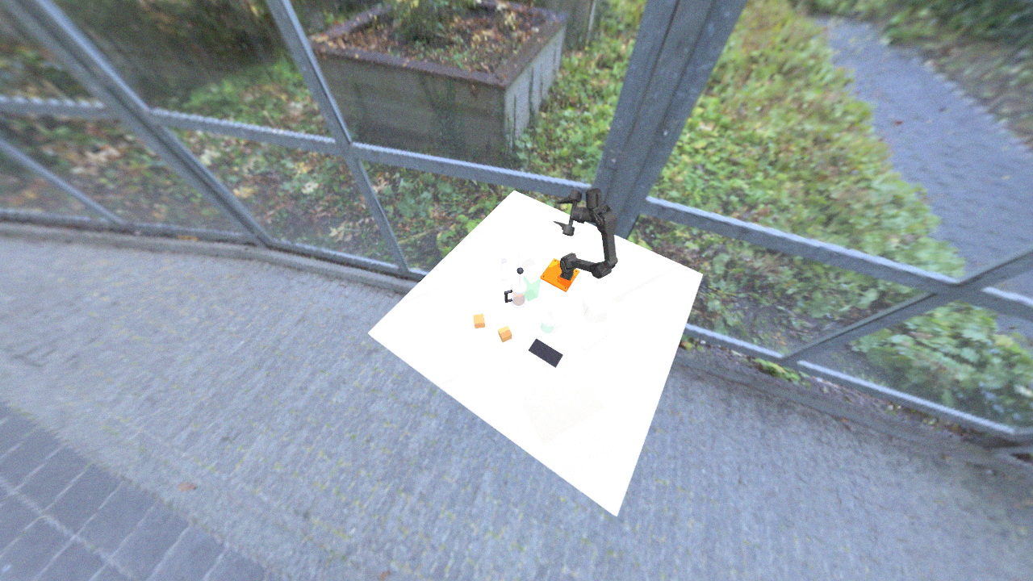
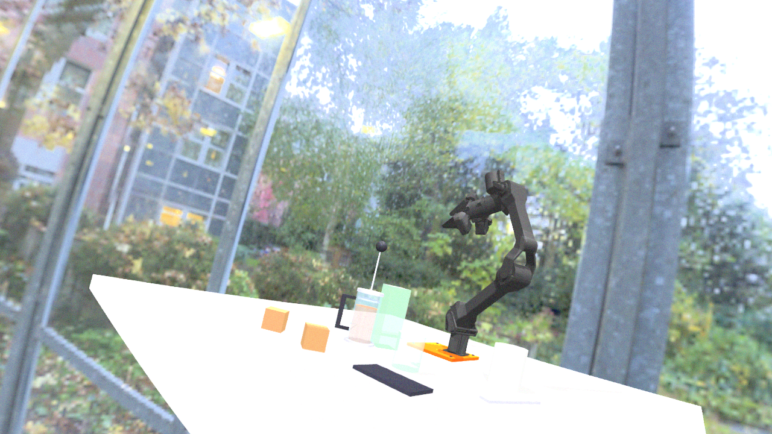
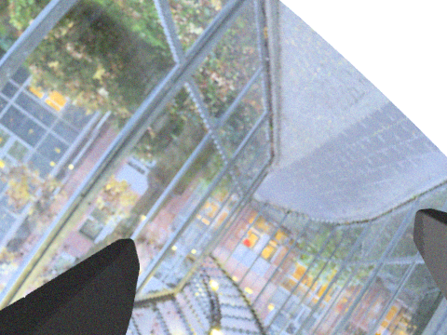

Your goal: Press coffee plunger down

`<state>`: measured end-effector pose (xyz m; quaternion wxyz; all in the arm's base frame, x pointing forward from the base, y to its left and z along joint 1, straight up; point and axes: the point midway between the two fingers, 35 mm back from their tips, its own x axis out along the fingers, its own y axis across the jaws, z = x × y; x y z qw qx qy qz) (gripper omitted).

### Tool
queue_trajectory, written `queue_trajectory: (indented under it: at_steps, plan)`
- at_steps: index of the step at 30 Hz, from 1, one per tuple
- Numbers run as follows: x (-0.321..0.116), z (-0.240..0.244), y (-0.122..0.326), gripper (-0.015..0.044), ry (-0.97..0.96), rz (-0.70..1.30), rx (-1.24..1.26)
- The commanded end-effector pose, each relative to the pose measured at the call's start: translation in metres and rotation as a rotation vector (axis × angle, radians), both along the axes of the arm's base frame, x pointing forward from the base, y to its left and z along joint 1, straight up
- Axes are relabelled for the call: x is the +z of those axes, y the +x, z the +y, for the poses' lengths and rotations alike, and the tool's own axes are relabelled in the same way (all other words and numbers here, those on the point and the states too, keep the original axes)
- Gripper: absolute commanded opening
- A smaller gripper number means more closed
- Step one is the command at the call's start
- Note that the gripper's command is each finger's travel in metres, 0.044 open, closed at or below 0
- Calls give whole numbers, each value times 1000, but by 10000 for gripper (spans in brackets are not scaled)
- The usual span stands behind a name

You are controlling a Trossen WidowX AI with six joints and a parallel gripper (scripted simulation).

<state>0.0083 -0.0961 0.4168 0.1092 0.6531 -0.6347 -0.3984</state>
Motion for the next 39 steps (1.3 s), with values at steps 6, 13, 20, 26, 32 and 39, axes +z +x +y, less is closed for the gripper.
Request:
queue_trajectory:
  at_steps: [6,13,20,26,32,39]
  plan:
    - [-1,-15,2,440,30,215,211]
    - [-4,-53,25,440,-12,631,637]
    - [-16,-77,71,440,-151,1123,1048]
    - [-29,-81,125,440,-380,1561,1344]
    - [-45,-64,183,440,-716,1990,1548]
    - [-57,-43,217,440,-985,2261,1607]
